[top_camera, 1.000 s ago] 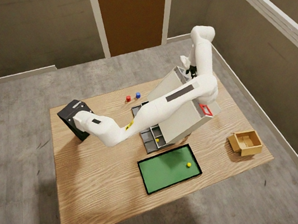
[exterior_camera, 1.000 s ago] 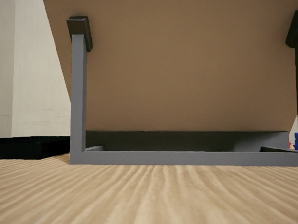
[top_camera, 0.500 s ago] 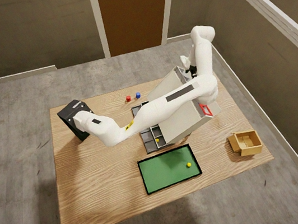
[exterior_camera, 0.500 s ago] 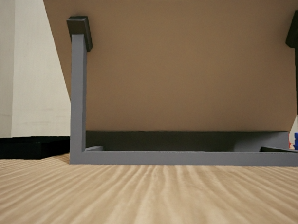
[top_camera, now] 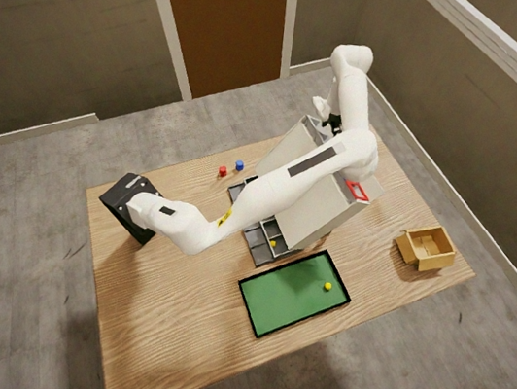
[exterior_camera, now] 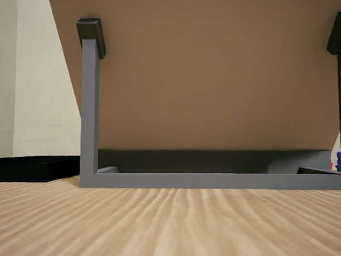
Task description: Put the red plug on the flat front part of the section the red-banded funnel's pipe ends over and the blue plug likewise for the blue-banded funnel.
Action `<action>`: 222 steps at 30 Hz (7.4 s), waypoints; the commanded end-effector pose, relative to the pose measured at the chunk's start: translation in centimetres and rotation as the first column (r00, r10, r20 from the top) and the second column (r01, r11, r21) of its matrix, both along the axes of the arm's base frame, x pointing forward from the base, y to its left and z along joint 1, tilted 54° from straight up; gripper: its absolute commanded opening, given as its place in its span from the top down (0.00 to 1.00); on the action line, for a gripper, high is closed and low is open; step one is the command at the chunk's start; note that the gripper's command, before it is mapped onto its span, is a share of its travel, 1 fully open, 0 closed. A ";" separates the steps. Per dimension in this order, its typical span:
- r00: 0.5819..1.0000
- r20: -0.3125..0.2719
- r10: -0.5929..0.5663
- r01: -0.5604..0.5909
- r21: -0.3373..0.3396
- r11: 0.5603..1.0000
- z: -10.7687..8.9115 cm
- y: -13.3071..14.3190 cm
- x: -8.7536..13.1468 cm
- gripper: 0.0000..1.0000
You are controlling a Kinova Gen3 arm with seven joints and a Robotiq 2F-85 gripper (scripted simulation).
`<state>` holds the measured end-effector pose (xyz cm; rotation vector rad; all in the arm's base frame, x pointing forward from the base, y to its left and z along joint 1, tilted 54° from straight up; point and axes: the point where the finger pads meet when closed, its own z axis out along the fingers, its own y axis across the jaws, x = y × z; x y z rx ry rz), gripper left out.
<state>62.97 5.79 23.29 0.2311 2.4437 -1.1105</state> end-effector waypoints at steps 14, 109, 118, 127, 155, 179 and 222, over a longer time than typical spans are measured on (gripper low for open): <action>1.000 0.001 0.002 -0.002 0.001 1.000 0.1 0.1 0.0 0.00; 0.999 -0.026 -0.026 0.026 -0.014 1.000 -5.5 2.0 -16.1 0.00; 0.999 -0.026 -0.026 0.026 -0.014 1.000 -8.8 -5.1 -23.2 0.00; 0.999 -0.026 -0.026 0.026 -0.014 1.000 -10.2 -8.1 -26.2 0.00; 0.997 -0.055 -0.055 0.053 -0.024 0.998 -10.9 -9.4 -27.8 0.00; 0.997 -0.055 -0.055 0.053 -0.024 0.998 -10.9 -9.4 -27.8 0.50; 0.997 -0.055 -0.055 0.053 -0.024 0.998 -10.9 -9.4 -27.8 0.50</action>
